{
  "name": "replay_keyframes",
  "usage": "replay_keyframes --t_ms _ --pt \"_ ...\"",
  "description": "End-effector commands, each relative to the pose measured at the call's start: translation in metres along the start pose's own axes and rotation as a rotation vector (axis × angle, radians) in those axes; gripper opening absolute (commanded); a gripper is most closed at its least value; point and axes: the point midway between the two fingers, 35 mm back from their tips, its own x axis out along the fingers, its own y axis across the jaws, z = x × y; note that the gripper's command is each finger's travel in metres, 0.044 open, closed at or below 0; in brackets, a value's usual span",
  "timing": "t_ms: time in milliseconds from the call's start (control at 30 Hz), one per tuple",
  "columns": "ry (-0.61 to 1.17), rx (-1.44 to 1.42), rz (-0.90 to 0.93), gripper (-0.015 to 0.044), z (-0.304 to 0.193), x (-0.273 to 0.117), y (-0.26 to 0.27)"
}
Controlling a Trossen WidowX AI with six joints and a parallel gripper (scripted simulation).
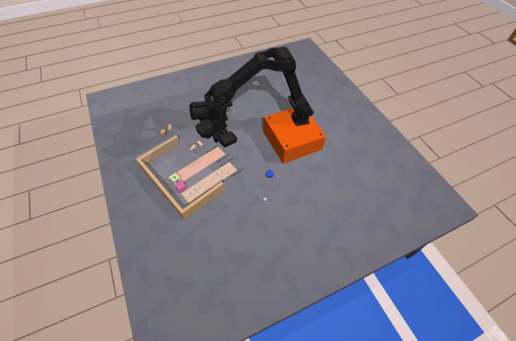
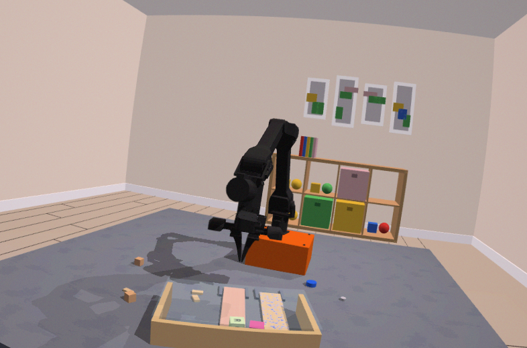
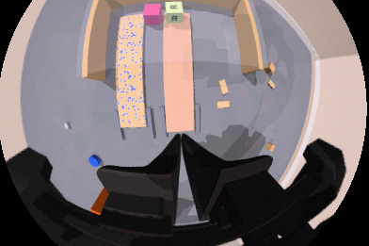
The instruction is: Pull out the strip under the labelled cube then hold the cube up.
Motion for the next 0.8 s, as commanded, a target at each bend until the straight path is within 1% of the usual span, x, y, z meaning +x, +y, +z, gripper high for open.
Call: replay_keyframes --t_ms 0,233,767 --pt "0.113 -0.038 0.035 0.0000 -0.001 0.016 -0.005" --pt "0.117 -0.039 0.036 0.0000 -0.001 0.019 -0.006" --pt "0.117 -0.039 0.036 0.0000 -0.002 0.045 -0.006"
